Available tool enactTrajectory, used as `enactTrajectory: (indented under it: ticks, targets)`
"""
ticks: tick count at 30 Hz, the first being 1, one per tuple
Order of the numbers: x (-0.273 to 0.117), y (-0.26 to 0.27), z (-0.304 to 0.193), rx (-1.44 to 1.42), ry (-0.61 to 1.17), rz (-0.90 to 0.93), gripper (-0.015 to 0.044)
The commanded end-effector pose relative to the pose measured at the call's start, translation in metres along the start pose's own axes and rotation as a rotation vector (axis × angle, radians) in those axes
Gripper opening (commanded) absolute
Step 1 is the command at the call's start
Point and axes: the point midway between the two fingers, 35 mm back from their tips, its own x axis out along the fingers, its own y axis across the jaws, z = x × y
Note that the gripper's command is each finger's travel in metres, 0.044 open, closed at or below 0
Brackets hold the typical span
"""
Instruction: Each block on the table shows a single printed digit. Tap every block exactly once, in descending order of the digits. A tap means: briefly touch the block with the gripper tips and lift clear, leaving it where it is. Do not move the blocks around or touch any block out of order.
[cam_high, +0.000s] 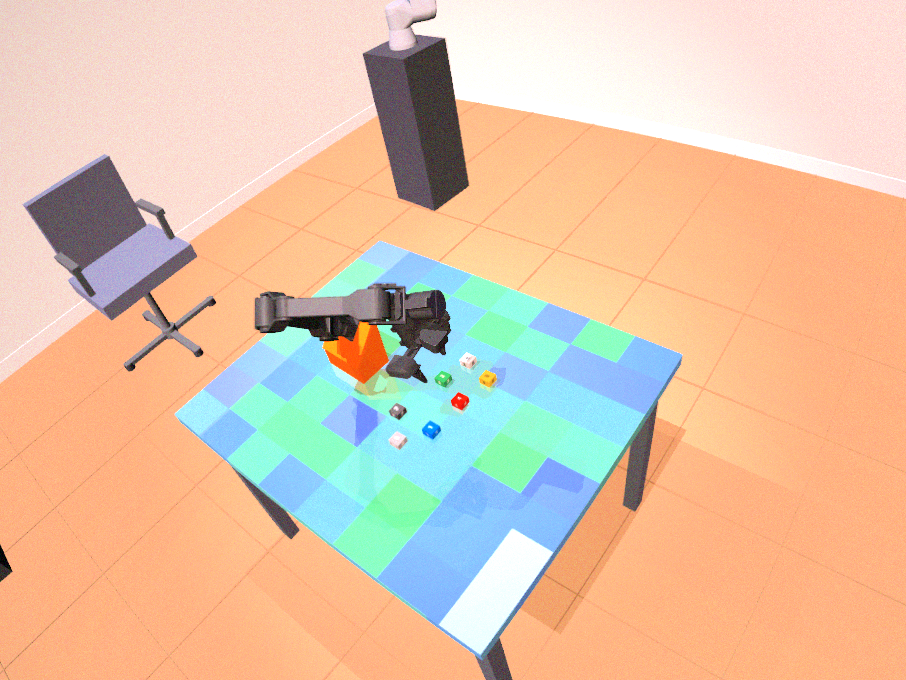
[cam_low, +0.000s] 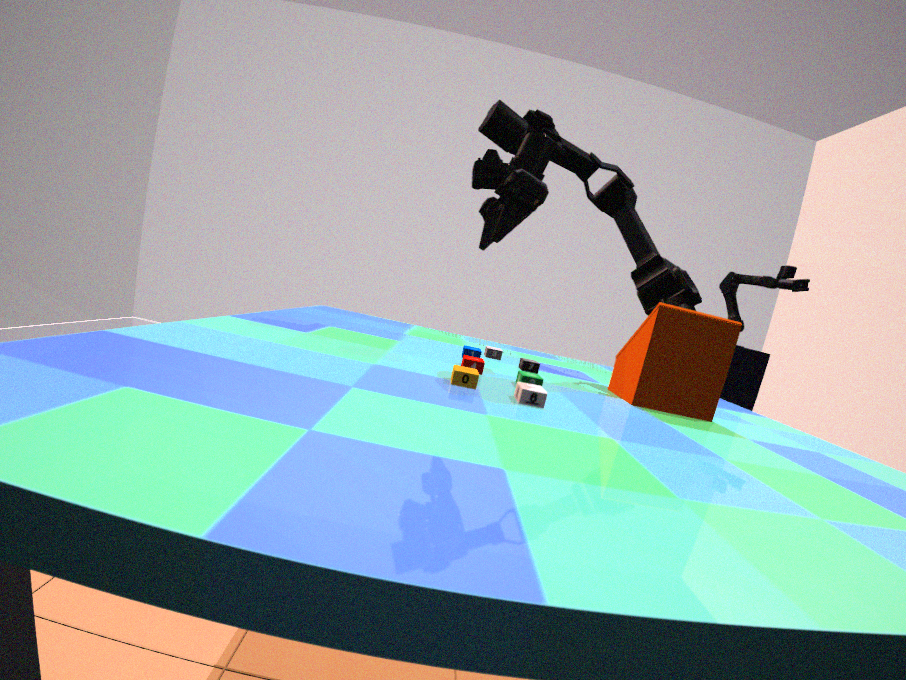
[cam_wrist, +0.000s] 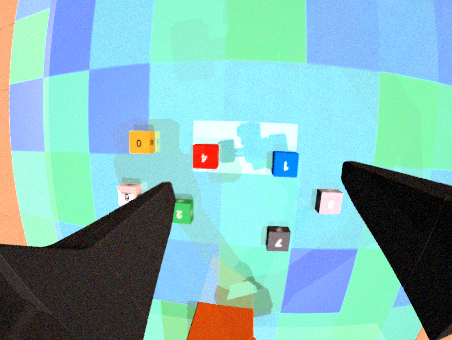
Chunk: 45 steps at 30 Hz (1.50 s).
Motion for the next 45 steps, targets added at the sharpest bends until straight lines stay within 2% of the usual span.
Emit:
enactTrajectory:
  ticks: [1, 7, 32, 40, 45]
  targets:
    - [0.025, -0.056, -0.040, 0.062, 0.125, -0.047, 0.0400]
    - [0.045, -0.110, -0.094, 0.143, 0.266, -0.088, 0.0400]
    - [0.045, -0.110, -0.095, 0.144, 0.267, -0.088, 0.0400]
    - [0.038, -0.033, -0.139, 0.142, 0.269, -0.083, 0.0400]
    - [0.037, -0.027, -0.145, 0.142, 0.269, -0.085, 0.0400]
